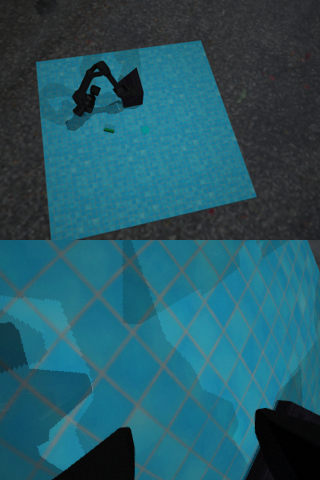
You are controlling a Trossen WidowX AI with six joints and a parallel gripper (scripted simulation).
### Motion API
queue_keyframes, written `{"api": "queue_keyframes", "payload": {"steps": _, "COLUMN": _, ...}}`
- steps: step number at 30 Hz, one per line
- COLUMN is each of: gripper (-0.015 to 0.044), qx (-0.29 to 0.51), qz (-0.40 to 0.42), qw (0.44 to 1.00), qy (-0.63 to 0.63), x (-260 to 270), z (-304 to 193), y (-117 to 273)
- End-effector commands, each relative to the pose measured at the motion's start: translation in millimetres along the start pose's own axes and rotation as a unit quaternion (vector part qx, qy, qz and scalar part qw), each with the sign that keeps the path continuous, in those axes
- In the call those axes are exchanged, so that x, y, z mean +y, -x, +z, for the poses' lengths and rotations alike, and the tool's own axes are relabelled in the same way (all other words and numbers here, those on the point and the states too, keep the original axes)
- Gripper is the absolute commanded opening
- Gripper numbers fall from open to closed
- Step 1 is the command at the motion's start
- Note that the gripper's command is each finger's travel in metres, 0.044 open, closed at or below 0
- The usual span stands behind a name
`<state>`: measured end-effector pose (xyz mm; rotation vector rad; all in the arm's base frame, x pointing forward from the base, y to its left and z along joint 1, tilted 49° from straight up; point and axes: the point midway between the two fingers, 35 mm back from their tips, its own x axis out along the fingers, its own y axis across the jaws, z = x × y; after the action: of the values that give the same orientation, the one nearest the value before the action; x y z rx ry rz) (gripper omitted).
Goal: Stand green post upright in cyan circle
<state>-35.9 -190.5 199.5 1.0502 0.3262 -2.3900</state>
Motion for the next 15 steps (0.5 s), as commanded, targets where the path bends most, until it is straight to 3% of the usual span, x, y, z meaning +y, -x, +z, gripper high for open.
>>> {"api": "queue_keyframes", "payload": {"steps": 1, "gripper": 0.0233, "qx": -0.008, "qz": 0.03, "qw": 0.986, "qy": 0.164, "x": 18.8, "z": -13.9, "y": 11.3}}
{"api": "queue_keyframes", "payload": {"steps": 8, "gripper": 0.0233, "qx": -0.051, "qz": 0.085, "qw": 0.868, "qy": 0.486, "x": 49.6, "z": -48.6, "y": 39.6}}
{"api": "queue_keyframes", "payload": {"steps": 15, "gripper": 0.0233, "qx": -0.124, "qz": 0.114, "qw": 0.647, "qy": 0.744, "x": 68.1, "z": -88.7, "y": 73.0}}
